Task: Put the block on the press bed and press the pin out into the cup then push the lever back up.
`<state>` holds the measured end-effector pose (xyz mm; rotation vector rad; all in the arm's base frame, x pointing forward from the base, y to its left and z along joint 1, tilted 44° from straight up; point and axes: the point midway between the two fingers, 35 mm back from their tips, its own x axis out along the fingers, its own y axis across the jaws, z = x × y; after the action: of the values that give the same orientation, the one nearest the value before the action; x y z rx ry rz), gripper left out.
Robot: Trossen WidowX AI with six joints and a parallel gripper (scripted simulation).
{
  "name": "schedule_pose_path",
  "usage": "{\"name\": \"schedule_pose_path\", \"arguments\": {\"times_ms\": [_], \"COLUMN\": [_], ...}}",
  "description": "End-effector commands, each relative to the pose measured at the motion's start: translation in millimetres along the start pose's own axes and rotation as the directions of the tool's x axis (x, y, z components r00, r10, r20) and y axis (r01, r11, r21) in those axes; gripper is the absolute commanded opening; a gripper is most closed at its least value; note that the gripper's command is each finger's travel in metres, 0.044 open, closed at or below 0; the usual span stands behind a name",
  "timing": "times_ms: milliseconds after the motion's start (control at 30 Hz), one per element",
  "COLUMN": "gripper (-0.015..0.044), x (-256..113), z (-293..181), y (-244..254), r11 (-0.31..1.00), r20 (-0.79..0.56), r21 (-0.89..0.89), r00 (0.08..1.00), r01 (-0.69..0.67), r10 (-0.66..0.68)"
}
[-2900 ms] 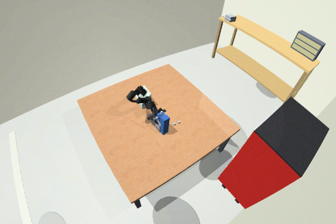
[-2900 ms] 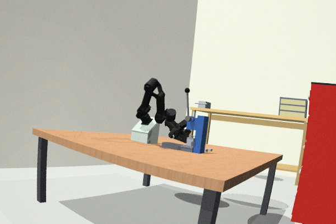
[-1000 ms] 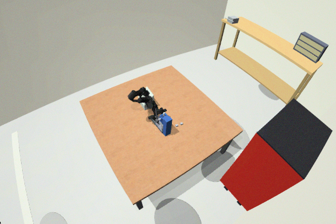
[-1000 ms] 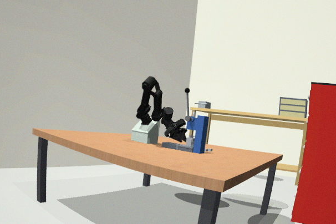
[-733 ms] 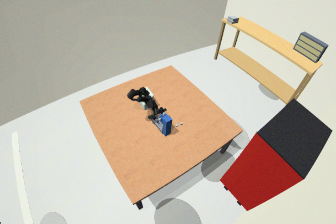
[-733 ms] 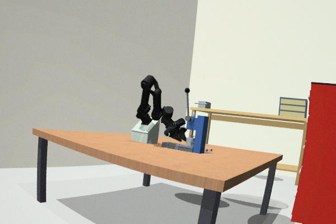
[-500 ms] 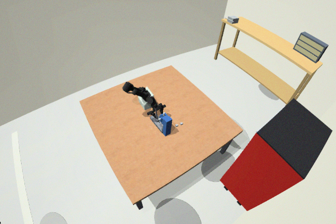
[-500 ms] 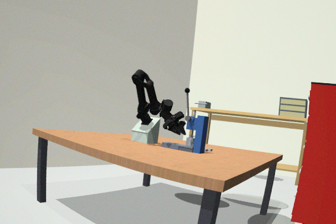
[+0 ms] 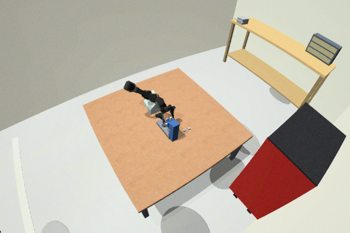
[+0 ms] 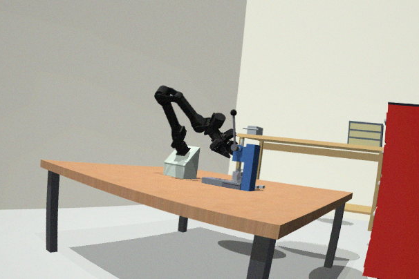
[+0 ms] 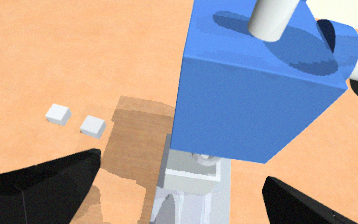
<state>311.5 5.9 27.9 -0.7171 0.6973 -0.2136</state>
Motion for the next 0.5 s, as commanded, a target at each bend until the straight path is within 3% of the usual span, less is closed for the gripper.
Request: {"name": "schedule_pose_path", "arguments": {"times_ms": [0,100,467], "gripper": [0.044,0.044,0.044], "x": [-11,-28,-73], "z": [54,91,140], "y": [-2,-5,-26], "r11": [1.0,1.0,1.0], "r20": [-0.001,0.006,-0.039], "r21": [0.006,-0.005,0.002], "r00": [1.0,1.0,0.999], "r01": [-0.008,-0.017,-0.014], "r10": [0.008,0.017,0.014]}}
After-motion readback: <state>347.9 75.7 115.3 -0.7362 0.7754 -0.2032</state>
